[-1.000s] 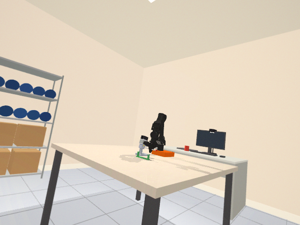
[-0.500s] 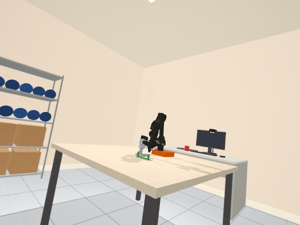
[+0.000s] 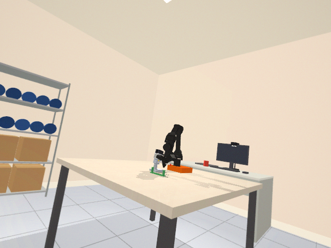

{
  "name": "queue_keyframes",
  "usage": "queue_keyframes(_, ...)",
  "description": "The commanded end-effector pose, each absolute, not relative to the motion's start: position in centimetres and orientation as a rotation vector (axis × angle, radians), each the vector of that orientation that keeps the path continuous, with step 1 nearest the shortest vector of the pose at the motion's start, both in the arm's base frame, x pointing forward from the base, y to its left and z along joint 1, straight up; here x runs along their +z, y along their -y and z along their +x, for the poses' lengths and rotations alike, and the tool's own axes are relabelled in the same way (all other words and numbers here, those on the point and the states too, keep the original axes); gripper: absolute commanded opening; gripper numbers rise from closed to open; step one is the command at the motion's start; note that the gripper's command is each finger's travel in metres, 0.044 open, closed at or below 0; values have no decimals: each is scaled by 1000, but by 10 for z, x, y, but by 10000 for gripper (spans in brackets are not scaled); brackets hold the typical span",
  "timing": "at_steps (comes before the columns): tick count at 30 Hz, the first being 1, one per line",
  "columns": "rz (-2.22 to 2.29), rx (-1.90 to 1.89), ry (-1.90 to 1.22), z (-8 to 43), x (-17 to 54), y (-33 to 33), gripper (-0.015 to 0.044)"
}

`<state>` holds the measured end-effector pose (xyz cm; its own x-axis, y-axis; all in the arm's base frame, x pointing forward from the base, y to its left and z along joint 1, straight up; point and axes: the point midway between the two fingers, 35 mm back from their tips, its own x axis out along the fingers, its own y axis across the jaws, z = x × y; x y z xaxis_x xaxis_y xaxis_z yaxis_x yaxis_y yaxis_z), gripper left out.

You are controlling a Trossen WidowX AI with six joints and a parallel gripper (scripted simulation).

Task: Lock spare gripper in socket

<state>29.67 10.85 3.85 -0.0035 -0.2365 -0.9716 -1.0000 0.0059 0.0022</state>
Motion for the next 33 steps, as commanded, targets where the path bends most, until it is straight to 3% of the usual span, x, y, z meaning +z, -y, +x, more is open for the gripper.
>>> queue_keyframes(1,-1381,1086,-1383,297,39,-105,0)
queue_keyframes(33,-1378,1094,-1389,297,39,-83,0)
